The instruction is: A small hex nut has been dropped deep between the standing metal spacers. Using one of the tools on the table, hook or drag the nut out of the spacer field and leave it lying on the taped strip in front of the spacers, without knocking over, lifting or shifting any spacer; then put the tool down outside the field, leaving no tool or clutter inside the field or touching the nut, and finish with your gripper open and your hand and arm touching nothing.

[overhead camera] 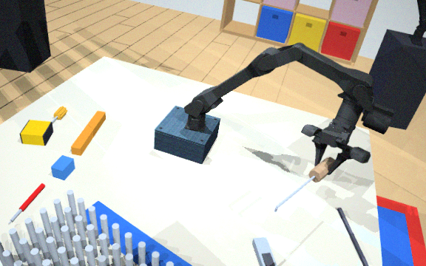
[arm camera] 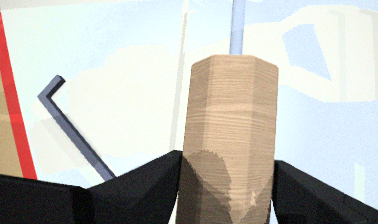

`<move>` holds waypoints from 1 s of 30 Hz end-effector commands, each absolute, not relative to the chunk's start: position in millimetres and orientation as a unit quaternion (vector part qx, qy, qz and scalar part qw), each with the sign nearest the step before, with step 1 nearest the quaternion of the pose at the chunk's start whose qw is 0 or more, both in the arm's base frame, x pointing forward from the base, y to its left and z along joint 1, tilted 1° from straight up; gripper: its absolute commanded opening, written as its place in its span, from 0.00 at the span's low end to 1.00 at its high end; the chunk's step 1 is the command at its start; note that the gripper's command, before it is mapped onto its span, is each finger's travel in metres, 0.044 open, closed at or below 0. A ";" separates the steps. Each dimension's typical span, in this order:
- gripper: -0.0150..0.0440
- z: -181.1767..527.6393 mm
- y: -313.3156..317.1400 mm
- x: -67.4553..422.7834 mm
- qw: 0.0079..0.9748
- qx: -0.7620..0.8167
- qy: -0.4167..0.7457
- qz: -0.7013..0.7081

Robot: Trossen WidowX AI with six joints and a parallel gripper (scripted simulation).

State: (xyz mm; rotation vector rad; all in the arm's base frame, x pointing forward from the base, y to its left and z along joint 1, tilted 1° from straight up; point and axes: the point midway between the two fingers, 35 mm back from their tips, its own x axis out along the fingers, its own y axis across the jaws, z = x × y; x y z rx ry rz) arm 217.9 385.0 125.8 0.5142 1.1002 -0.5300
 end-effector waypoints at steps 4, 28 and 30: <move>0.25 137.8 347.8 248.6 0.783 0.232 0.525 -0.239; 0.25 157.8 216.0 307.1 0.784 0.221 0.544 -0.201; 0.25 158.3 204.6 309.1 0.785 0.220 0.544 -0.197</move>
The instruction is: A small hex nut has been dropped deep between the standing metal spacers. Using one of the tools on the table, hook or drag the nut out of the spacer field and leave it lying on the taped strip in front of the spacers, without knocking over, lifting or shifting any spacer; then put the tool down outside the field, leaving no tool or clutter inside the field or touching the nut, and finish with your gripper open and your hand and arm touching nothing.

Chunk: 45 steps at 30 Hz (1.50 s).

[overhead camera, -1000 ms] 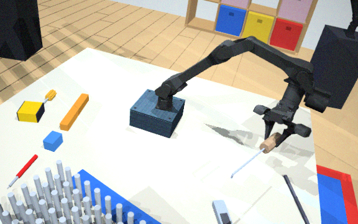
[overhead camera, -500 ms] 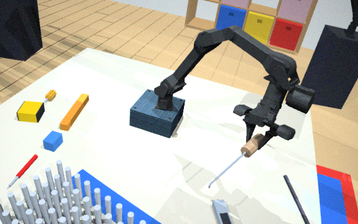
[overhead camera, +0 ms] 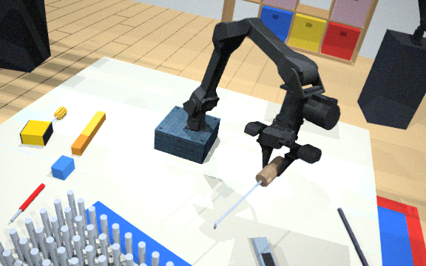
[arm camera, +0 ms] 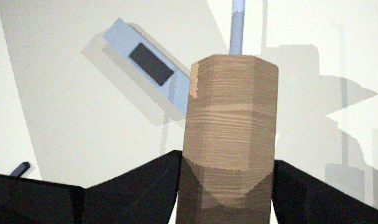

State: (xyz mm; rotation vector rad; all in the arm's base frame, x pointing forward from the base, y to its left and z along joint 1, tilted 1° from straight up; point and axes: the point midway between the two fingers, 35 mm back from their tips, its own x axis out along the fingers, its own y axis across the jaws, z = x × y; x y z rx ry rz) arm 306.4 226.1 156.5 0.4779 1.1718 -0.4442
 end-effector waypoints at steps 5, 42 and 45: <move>0.25 159.0 176.4 312.1 0.789 0.217 0.543 -0.188; 0.25 116.7 49.6 299.6 0.824 0.189 0.512 -0.150; 0.25 97.3 50.8 303.7 0.824 0.189 0.512 -0.150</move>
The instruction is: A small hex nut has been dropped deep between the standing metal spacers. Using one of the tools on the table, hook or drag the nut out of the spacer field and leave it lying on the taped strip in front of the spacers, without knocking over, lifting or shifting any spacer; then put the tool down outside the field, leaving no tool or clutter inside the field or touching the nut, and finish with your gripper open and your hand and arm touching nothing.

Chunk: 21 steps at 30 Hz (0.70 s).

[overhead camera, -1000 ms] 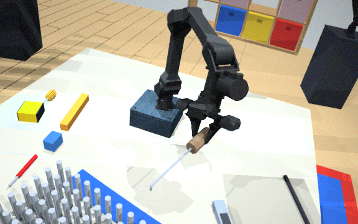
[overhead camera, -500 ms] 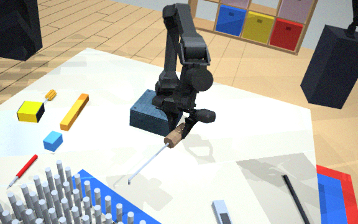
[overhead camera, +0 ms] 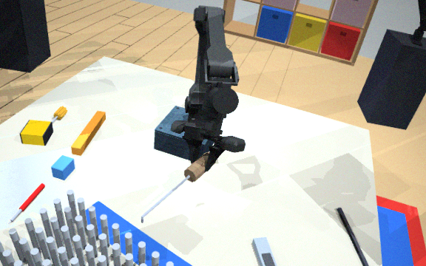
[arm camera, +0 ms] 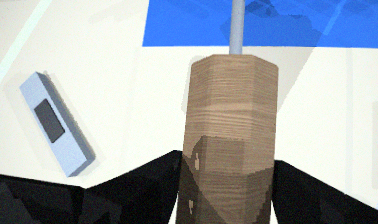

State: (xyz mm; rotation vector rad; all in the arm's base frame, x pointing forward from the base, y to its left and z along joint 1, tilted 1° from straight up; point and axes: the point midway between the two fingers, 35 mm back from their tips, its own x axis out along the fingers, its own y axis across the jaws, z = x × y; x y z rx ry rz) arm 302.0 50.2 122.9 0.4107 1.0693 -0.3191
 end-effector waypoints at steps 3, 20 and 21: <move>0.25 78.1 51.7 306.0 0.824 0.189 0.512 -0.150; 0.25 -15.5 48.6 290.6 0.824 0.190 0.511 -0.152; 0.25 -15.7 48.5 290.5 0.825 0.190 0.511 -0.152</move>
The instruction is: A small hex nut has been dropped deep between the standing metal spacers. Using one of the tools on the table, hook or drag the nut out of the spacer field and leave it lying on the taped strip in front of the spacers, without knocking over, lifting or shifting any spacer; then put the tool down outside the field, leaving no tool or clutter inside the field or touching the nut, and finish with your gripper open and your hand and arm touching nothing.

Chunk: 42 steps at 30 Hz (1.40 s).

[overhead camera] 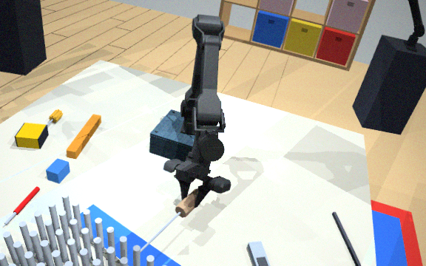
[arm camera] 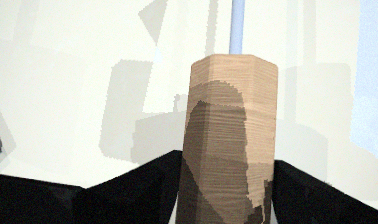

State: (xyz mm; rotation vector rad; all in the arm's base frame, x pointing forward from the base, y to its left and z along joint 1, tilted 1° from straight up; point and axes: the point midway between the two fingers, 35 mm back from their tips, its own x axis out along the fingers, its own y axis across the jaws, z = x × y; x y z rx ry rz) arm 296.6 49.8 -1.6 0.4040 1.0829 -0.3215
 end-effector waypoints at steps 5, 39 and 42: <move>0.25 -14.2 48.3 291.7 0.825 0.190 0.510 -0.152; 0.25 -13.7 37.3 315.8 0.825 0.189 0.510 -0.152; 0.25 -13.6 36.3 318.0 0.825 0.189 0.510 -0.152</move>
